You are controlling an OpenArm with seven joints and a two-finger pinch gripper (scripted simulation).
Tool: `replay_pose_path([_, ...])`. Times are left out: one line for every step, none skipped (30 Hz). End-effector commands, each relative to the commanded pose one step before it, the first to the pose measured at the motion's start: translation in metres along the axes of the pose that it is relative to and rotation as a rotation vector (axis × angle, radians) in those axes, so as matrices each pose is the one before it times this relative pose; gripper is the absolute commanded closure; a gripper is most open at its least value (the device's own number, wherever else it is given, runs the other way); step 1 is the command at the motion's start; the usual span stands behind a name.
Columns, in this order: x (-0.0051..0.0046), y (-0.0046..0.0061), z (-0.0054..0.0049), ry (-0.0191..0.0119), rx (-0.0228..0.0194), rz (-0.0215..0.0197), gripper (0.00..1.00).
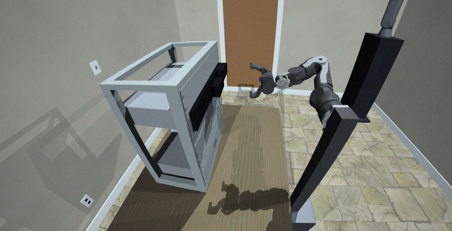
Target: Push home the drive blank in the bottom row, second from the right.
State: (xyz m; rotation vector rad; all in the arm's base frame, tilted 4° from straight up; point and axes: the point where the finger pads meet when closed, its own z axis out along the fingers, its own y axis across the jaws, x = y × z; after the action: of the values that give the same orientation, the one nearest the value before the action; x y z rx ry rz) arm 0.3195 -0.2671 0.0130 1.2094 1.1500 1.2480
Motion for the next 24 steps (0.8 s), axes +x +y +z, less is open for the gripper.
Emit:
replay_pose_path([-0.003029,0.00147,-0.00118,-0.01535,-0.00448,0.00947,0.00])
replay_pose_path([0.000000,0.00000,0.00000,0.00000,0.00000,0.00000,0.00])
replay_pose_path([0.000000,0.00000,0.00000,0.00000,0.00000,0.00000,0.00])
replay_pose_path([-0.001042,0.00060,-0.00065,-0.00462,-0.00013,0.00063,0.00])
replay_pose_path([-0.000692,0.00049,-0.00051,-0.00323,-0.00026,0.00033,0.00])
replay_pose_path([-0.000674,0.00023,-0.00028,-0.00269,0.00021,0.00059,0.00])
replay_pose_path([-0.000342,0.00019,-0.00020,-0.00150,-0.00003,0.00023,0.00])
replay_pose_path([-0.000116,0.00014,-0.00013,-0.00064,-0.00015,0.00000,0.00])
replay_pose_path([-0.000061,0.00004,-0.00004,-0.00028,-0.00002,0.00003,0.00])
replay_pose_path([-0.000057,-0.00002,0.00001,-0.00015,0.00009,0.00009,0.00])
replay_pose_path([-0.000029,-0.00002,0.00001,-0.00007,0.00006,0.00005,0.00])
replay_pose_path([0.000000,0.00000,0.00000,0.00000,0.00000,0.00000,0.00])
replay_pose_path([0.000000,0.00000,0.00000,0.00000,0.00000,0.00000,0.00])
replay_pose_path([0.000000,0.00000,0.00000,0.00000,0.00000,0.00000,0.00])
replay_pose_path([0.000000,0.00000,0.00000,0.00000,0.00000,0.00000,0.00])
replay_pose_path([0.000000,0.00000,0.00000,0.00000,0.00000,0.00000,0.00])
replay_pose_path([0.000000,0.00000,0.00000,0.00000,0.00000,0.00000,0.00])
replay_pose_path([0.000000,0.00000,0.00000,0.00000,0.00000,0.00000,0.00])
replay_pose_path([0.000000,0.00000,0.00000,0.00000,0.00000,0.00000,0.00])
replay_pose_path([0.000000,0.00000,0.00000,0.00000,0.00000,0.00000,0.00])
replay_pose_path([0.000000,0.00000,0.00000,0.00000,0.00000,0.00000,0.00])
replay_pose_path([0.000000,0.00000,0.00000,0.00000,0.00000,0.00000,0.00])
replay_pose_path([0.000000,0.00000,0.00000,0.00000,0.00000,0.00000,0.00])
replay_pose_path([0.000000,0.00000,0.00000,0.00000,0.00000,0.00000,0.00])
